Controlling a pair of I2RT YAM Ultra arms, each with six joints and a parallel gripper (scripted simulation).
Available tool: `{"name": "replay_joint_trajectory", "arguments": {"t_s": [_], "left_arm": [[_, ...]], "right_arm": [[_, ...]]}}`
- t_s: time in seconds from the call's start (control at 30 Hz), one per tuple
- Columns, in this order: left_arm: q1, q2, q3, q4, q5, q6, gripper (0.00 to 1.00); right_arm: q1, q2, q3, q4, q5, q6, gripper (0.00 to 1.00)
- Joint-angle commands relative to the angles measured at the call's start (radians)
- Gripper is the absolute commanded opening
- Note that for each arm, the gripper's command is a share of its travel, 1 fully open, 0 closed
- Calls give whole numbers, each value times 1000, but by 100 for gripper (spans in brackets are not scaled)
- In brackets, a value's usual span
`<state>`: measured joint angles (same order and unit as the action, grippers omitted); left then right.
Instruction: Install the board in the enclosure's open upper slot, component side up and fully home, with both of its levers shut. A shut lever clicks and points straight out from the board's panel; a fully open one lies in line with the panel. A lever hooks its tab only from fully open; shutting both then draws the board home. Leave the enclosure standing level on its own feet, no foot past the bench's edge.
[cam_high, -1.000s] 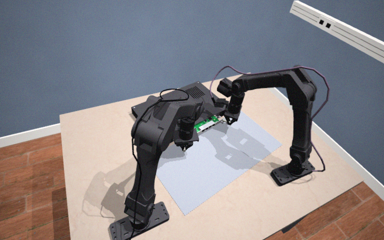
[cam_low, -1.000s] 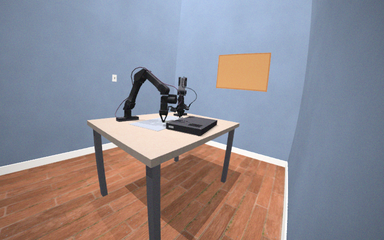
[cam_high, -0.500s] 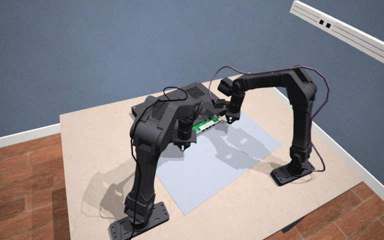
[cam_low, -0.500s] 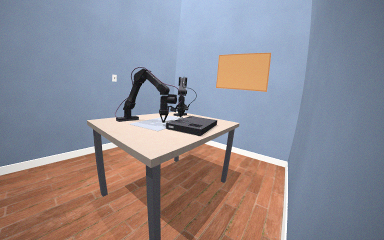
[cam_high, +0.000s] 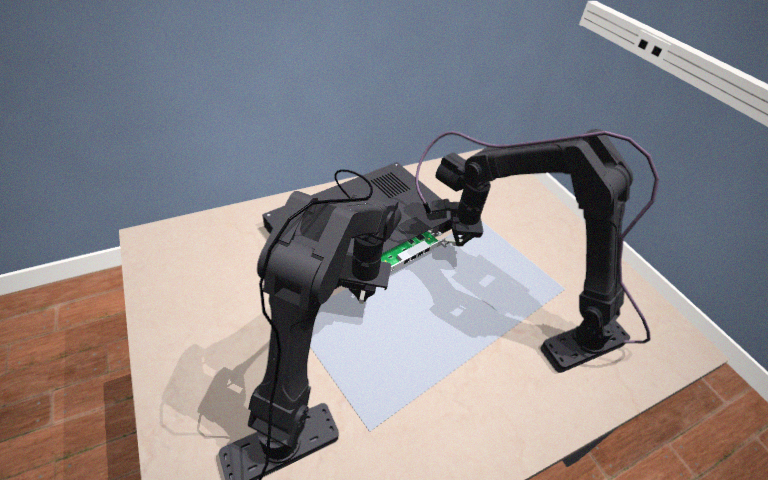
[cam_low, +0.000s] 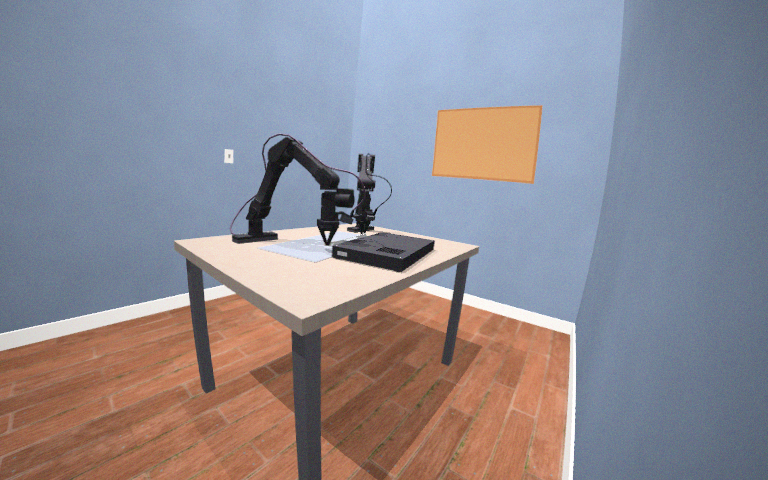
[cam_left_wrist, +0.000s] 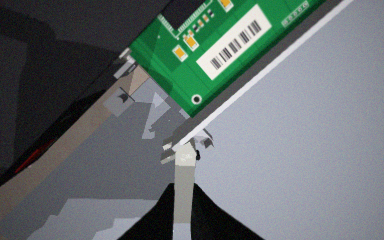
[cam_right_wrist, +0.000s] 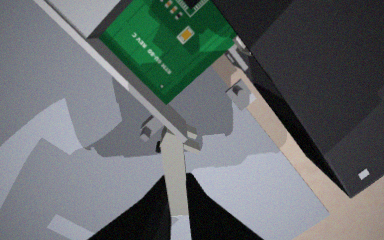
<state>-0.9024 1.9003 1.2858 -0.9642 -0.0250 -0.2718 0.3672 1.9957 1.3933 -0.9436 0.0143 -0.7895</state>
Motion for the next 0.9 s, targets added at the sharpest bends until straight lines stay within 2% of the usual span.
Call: {"name": "replay_joint_trajectory", "arguments": {"t_s": [0.0,0.87], "left_arm": [[11,-28,-16,31,2,84,3],[42,-33,-22,37,10,434,3]], "right_arm": [[-11,5,29,-20,-5,-82,4],[-27,34,72,-30,-6,-415,4]]}}
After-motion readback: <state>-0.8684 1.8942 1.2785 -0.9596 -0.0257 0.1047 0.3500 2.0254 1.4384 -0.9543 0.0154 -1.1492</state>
